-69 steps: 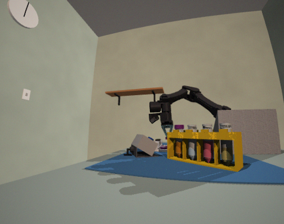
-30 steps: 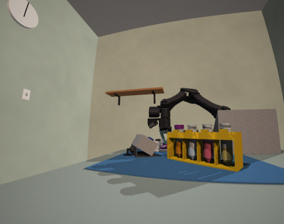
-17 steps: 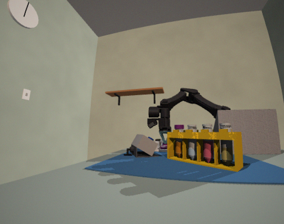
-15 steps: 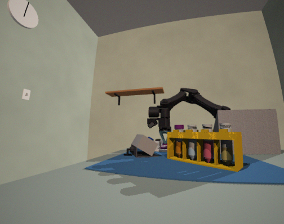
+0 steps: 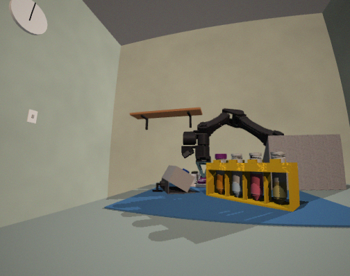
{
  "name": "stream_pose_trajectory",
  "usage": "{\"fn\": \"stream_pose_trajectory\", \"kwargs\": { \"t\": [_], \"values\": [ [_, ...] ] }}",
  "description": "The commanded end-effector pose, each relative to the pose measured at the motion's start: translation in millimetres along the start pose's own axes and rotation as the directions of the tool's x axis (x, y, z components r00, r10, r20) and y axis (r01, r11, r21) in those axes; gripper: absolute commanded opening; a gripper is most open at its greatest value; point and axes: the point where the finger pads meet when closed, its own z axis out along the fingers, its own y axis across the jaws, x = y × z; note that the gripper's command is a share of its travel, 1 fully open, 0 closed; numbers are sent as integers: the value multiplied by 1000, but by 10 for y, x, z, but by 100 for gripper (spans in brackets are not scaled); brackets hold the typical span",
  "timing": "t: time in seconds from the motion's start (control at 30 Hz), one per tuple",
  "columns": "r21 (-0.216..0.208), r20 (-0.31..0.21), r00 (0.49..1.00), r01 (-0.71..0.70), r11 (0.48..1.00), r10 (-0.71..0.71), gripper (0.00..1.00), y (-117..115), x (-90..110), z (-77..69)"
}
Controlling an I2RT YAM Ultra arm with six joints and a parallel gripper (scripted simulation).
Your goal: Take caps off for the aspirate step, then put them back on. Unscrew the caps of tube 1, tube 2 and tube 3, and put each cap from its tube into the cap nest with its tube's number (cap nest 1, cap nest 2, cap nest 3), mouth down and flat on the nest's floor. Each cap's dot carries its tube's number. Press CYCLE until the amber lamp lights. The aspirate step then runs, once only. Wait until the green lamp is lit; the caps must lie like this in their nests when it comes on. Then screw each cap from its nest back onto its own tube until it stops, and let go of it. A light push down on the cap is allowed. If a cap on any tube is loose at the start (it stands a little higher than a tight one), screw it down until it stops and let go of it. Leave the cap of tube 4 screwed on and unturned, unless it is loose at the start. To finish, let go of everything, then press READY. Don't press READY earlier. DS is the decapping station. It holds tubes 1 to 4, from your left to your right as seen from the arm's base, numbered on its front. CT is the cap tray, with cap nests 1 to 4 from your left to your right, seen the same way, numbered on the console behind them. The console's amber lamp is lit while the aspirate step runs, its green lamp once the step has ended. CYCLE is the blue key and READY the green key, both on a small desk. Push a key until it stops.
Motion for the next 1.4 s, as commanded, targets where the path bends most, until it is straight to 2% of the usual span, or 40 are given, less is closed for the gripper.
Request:
{"fn": "stream_pose_trajectory", "kwargs": {
  "t": [0.0,0.63,1.07,1.1,1.37],
  "values": [
    [0,12,1000,-1,1000,1,0,3,-25,-26],
    [0,12,1000,-1,1000,1,0,6,-32,59],
    [0,12,1000,-1,1000,1,0,5,-27,68],
    [0,12,1000,-1,1000,1,47,5,-27,68],
    [0,12,1000,-1,1000,1,47,5,-27,68]
  ]
}}
